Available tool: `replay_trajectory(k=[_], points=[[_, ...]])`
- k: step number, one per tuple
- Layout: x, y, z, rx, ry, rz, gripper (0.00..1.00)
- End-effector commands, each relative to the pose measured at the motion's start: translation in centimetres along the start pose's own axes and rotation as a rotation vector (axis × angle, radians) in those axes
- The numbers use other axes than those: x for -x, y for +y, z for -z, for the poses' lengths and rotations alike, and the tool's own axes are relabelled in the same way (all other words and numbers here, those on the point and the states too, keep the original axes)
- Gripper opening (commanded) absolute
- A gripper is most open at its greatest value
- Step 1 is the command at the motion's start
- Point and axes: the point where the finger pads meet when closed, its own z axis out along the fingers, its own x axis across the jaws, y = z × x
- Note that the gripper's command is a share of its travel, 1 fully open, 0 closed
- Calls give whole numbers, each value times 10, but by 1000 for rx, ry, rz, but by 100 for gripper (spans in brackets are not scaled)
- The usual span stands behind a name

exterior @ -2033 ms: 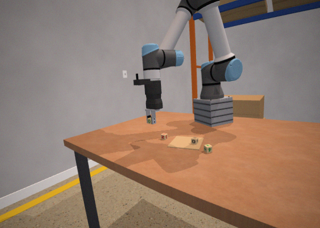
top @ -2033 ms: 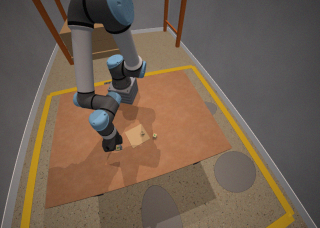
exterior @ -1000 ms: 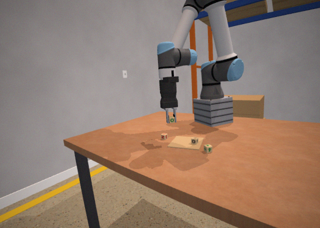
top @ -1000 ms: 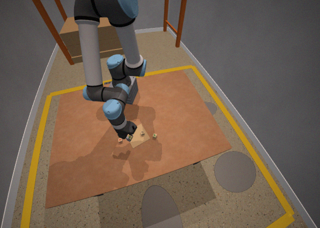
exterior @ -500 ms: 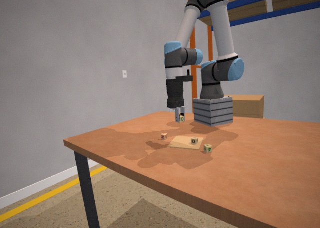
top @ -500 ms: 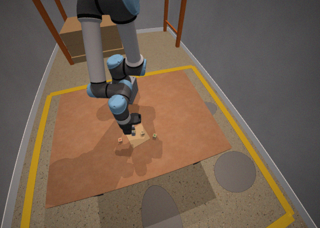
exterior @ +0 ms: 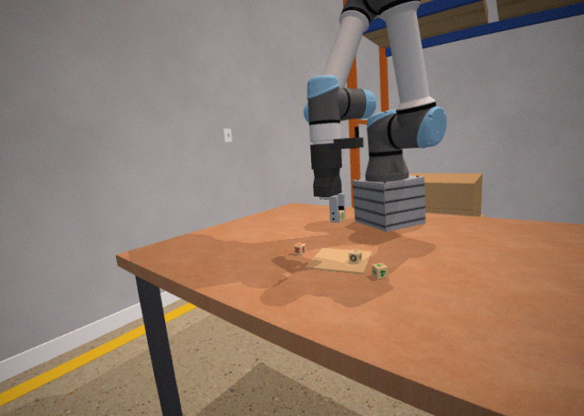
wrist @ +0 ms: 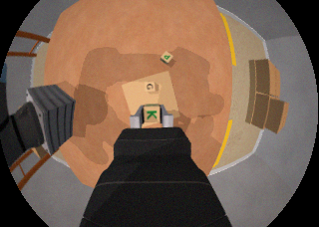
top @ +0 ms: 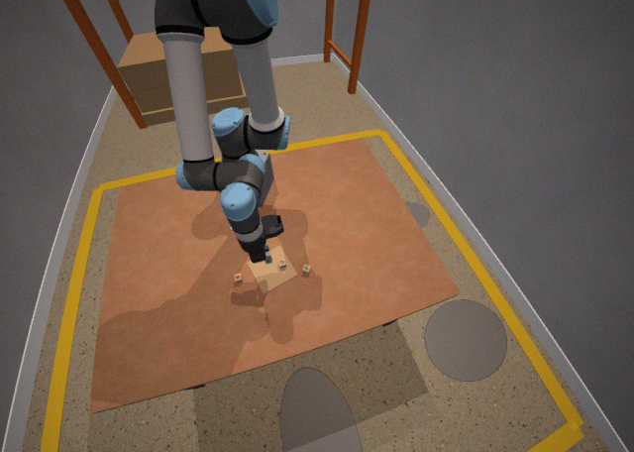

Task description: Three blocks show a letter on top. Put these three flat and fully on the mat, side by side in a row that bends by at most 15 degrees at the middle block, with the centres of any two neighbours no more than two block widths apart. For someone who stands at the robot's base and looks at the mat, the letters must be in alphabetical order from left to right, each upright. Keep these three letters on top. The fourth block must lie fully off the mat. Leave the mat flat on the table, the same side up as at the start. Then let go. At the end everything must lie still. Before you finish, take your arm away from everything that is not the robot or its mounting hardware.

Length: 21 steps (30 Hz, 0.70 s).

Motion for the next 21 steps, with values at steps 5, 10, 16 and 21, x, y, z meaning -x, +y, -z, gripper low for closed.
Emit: replay_trajectory(k=[5,10,16,21], points=[[2,-2,0,1,1,42,49],[3,-2,0,1,1,51,49],[3,-2,0,1,1,52,49],[3,-2,0,1,1,52,49]])
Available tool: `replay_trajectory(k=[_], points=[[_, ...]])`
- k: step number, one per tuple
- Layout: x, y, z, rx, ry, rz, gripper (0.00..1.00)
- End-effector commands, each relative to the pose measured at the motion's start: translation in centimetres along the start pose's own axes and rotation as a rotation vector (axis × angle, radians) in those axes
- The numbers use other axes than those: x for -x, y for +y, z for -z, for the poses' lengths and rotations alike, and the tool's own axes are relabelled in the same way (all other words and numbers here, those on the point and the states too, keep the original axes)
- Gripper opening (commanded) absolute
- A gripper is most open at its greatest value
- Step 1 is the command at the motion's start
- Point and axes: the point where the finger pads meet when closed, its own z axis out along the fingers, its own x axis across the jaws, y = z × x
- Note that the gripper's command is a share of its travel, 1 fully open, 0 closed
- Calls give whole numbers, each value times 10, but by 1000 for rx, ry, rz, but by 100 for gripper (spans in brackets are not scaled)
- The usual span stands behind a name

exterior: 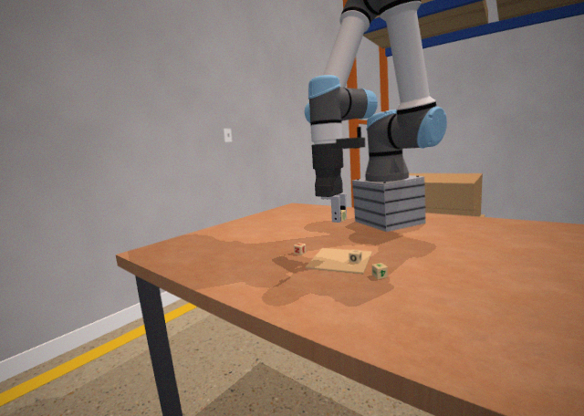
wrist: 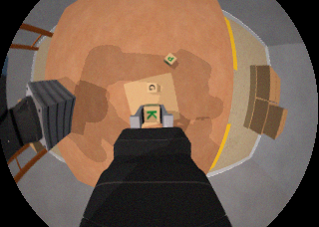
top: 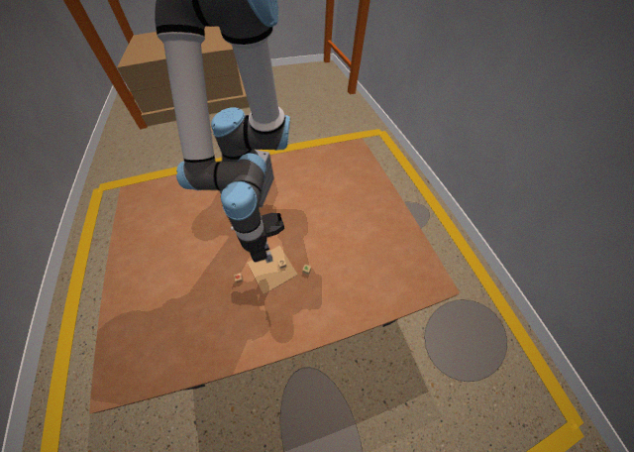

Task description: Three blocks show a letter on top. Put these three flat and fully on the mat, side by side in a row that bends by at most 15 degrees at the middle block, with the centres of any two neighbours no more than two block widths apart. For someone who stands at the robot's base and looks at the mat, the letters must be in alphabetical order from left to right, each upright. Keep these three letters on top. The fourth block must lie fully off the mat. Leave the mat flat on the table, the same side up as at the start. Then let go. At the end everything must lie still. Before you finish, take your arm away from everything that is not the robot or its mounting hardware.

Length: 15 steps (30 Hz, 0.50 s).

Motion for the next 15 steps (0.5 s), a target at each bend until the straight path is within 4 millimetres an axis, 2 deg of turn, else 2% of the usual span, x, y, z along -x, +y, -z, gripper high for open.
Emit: replay_trajectory(k=[1,15], points=[[0,0,0,0,1,0,49],[0,0,-9,0,1,0,49]])
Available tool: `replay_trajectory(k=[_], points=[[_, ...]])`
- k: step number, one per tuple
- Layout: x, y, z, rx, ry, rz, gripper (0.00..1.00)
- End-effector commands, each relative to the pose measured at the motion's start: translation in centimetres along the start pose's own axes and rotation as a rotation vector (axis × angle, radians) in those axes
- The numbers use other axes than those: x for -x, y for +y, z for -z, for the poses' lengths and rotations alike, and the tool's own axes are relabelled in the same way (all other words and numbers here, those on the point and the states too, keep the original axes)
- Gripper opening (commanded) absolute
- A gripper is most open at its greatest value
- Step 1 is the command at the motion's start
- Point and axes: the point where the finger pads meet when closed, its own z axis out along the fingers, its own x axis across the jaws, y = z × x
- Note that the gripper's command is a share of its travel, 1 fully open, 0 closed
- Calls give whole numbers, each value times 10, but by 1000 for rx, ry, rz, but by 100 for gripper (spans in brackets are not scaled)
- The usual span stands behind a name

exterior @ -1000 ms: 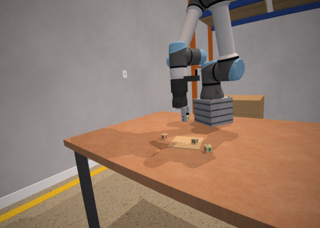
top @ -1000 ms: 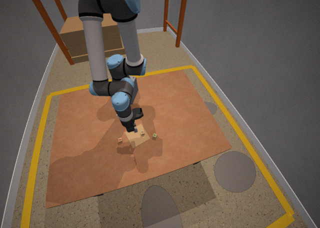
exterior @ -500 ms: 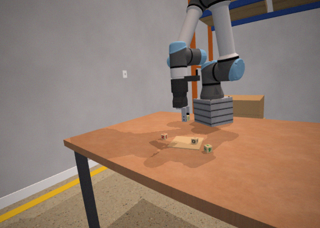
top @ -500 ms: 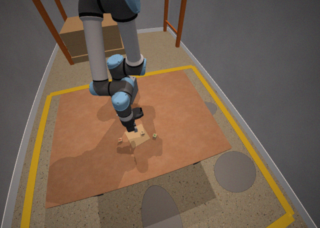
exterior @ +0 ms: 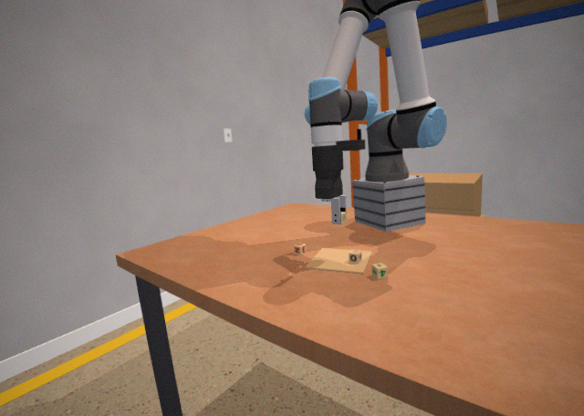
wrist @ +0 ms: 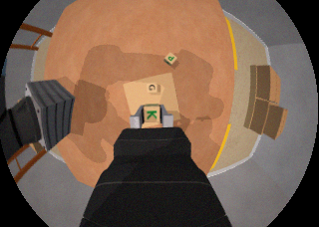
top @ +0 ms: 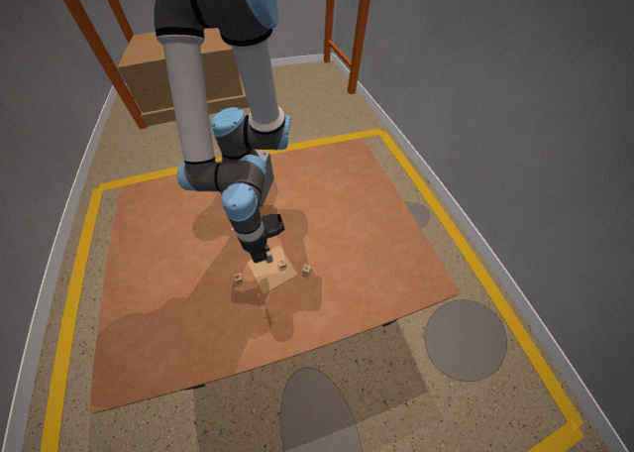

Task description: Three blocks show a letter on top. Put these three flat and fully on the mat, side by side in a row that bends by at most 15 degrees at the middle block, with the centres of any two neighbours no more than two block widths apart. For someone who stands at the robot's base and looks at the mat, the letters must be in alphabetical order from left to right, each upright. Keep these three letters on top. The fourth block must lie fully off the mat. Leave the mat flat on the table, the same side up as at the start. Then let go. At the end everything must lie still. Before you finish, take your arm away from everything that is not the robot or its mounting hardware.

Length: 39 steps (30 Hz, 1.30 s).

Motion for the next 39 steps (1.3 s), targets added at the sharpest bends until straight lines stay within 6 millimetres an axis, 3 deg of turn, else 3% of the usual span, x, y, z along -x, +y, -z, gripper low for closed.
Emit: replay_trajectory(k=[1,24,39], points=[[0,0,-6,0,1,0,49],[0,0,-81,0,1,0,49],[0,0,-91,0,1,0,49]])
